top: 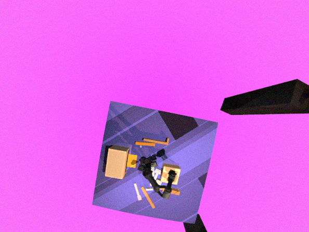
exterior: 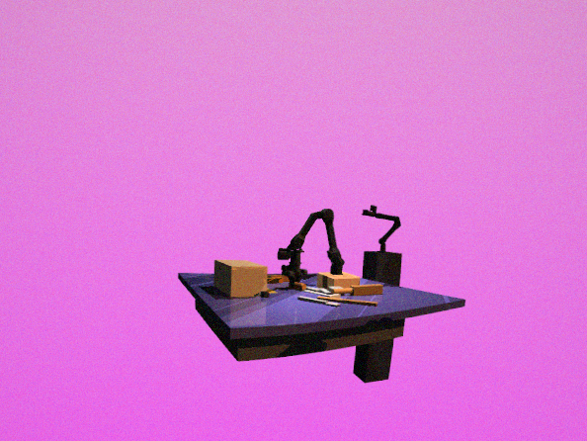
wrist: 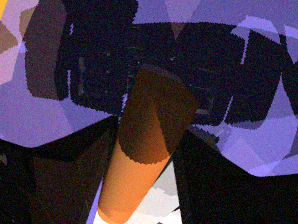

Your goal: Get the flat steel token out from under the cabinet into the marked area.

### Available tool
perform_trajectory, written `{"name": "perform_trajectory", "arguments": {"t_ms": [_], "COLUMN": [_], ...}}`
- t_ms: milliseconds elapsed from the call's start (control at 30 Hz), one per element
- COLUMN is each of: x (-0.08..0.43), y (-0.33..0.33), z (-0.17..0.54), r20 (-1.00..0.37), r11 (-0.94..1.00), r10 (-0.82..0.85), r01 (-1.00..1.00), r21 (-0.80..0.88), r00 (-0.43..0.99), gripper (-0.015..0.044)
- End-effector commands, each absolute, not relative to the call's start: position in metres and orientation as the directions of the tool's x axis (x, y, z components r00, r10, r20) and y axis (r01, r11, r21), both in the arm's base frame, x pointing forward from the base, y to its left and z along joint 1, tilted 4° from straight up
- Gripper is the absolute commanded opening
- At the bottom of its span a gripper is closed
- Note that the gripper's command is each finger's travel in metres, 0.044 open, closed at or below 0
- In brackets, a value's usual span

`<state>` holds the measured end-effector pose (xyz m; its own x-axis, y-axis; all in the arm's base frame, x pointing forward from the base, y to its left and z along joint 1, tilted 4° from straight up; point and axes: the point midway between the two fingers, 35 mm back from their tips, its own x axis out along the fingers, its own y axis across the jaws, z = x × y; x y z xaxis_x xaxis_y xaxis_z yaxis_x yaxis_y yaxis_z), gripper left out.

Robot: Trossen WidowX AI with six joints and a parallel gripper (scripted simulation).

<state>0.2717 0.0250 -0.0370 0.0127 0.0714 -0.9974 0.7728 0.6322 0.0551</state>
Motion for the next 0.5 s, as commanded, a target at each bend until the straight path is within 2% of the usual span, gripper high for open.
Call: {"name": "perform_trajectory", "arguments": {"t_ms": [0,467], "x": [0.2742,0.2767], "y": [0.0215,0.0164], "z": [-0.0363,-0.0366], "r20": [-0.998,-0.998], "r11": [0.633,0.624], "r10": [0.063,0.062], "r01": [0.772,0.78], "r21": [0.053,0.053], "r00": [0.017,0.018], "gripper": [0.0,0.0]}}
